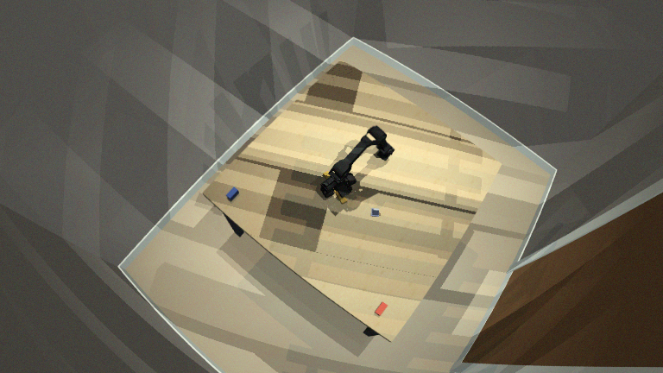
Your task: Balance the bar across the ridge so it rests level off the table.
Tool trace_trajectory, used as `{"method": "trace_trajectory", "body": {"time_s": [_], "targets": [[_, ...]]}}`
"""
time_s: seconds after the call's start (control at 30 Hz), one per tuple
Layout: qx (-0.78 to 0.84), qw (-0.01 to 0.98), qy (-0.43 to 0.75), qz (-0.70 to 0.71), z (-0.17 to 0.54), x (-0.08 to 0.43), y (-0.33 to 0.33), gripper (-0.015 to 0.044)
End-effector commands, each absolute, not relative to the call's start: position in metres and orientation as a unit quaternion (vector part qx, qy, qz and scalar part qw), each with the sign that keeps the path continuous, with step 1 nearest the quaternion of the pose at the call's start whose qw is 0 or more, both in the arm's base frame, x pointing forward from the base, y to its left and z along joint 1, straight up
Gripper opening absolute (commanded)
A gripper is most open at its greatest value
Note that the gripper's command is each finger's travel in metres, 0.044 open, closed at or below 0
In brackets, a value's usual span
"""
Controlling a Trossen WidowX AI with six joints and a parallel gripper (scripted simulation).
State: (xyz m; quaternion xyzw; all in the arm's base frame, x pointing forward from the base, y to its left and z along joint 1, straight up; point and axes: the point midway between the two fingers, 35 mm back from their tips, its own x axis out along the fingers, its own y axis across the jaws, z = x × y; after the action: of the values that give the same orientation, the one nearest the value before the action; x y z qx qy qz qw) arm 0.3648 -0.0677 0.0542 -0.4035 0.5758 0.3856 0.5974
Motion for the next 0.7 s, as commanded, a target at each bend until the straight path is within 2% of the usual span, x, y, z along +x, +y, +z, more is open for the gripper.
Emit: {"method": "trace_trajectory", "body": {"time_s": [0.0,0.23,0.47,0.67], "targets": [[-0.405,0.595,0.576,0.387,0.0524,0.3641,-0.0679,0.0315],[-0.405,0.595,0.576,0.387,0.0524,0.3641,-0.0679,0.0315],[-0.403,0.597,0.576,0.386,0.0532,0.3642,-0.0675,0.0131],[-0.403,0.597,0.576,0.386,0.0532,0.3642,-0.0675,0.0091]]}}
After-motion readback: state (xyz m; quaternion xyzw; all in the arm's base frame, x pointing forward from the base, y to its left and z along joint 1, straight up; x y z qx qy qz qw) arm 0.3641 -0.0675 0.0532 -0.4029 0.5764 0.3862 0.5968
